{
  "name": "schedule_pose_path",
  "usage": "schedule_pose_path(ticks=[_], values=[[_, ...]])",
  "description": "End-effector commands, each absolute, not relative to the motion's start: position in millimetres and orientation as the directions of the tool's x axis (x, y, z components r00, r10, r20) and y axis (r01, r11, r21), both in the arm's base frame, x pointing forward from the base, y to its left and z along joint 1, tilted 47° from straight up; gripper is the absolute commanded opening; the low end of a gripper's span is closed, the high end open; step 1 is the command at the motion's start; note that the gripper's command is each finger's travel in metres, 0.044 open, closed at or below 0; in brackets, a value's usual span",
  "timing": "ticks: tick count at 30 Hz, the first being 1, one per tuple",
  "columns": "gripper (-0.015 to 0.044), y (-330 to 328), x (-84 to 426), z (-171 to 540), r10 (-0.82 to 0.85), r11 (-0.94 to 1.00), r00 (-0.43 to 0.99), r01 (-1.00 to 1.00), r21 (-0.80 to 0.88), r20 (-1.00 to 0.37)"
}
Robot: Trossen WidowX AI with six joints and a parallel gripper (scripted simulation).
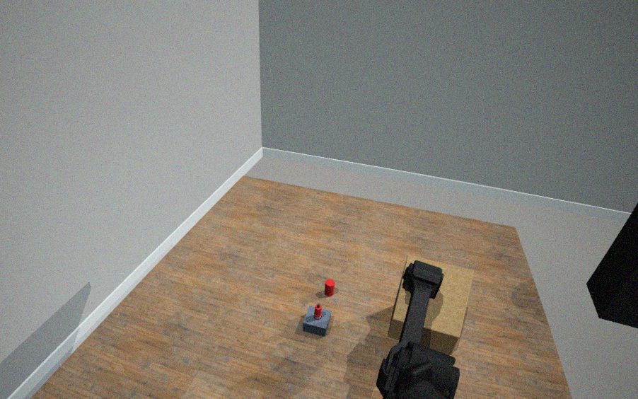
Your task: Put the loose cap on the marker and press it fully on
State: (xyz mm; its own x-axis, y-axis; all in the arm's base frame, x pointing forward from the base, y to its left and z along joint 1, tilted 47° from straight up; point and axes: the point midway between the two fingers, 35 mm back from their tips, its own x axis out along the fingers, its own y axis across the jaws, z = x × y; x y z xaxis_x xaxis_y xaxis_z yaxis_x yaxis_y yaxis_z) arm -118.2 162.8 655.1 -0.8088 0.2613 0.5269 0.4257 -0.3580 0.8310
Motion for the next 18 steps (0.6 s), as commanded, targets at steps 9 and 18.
schedule_pose_path(ticks=[9, 18], values=[[0.025, 11, -107, 689, -0.061, -0.647, -0.696, 0.573, 0.503, 0.715], [0.025, -108, -67, 687, -0.352, -0.721, -0.527, 0.68, 0.135, 0.774]])
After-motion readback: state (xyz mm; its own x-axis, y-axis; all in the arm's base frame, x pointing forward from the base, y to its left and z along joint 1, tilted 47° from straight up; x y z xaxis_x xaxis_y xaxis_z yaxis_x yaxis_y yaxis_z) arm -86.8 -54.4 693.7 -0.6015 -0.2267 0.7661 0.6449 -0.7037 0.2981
